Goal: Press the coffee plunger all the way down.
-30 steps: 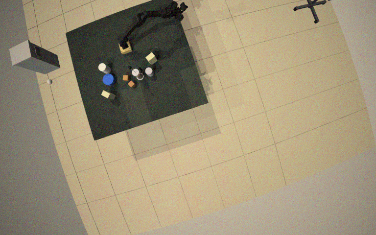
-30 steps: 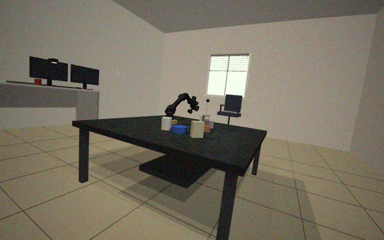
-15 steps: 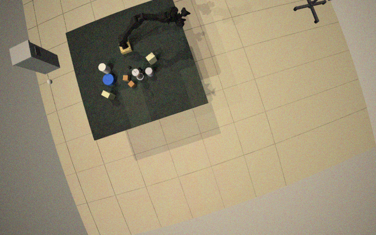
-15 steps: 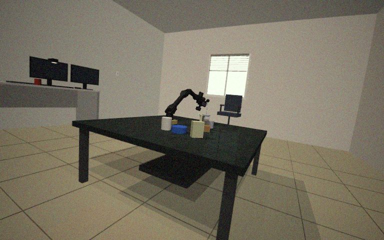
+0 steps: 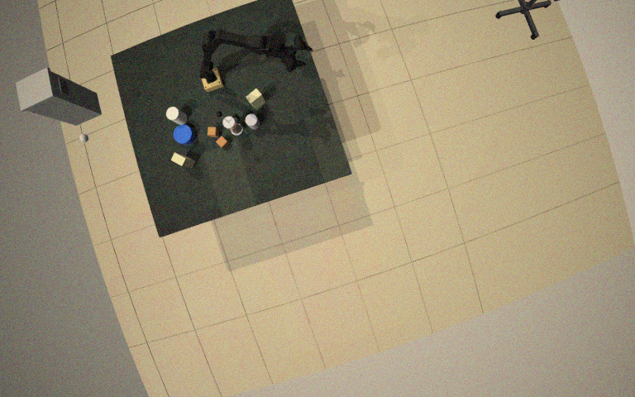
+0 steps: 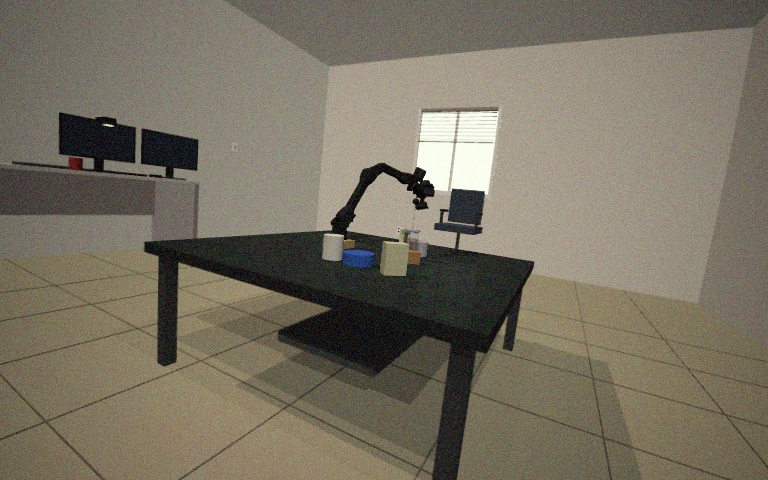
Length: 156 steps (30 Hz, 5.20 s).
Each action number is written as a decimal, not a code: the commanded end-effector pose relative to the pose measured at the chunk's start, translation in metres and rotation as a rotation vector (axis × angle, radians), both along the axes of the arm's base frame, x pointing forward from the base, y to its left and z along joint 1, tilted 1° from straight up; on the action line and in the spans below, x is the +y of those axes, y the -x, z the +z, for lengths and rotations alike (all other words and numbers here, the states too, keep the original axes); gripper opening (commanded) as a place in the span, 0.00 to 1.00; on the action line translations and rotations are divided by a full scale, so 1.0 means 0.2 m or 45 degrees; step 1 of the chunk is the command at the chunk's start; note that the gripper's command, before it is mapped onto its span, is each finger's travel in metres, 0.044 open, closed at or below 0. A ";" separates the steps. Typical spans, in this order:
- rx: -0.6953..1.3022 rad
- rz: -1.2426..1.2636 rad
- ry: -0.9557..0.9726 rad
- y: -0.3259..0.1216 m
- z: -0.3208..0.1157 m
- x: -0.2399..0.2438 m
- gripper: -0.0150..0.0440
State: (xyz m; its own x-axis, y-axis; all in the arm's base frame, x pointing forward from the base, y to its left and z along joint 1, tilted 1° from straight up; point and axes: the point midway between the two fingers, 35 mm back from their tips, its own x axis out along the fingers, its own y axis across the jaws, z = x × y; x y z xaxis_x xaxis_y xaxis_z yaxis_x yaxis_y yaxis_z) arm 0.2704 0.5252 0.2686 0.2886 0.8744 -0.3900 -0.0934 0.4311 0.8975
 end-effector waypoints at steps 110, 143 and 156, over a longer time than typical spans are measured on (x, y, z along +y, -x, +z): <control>-0.825 -0.586 1.262 -0.38 -0.22 -2.55 0.45; -0.826 -0.586 1.262 -0.42 -0.49 -2.54 0.45; -0.826 -0.586 1.262 -0.44 -0.60 -2.54 0.45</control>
State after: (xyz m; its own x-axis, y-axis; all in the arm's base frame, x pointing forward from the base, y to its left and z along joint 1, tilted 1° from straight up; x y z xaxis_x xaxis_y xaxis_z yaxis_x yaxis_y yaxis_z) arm 0.3635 0.0182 0.1868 0.9104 0.0625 -0.4090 -0.0620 0.9980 0.0145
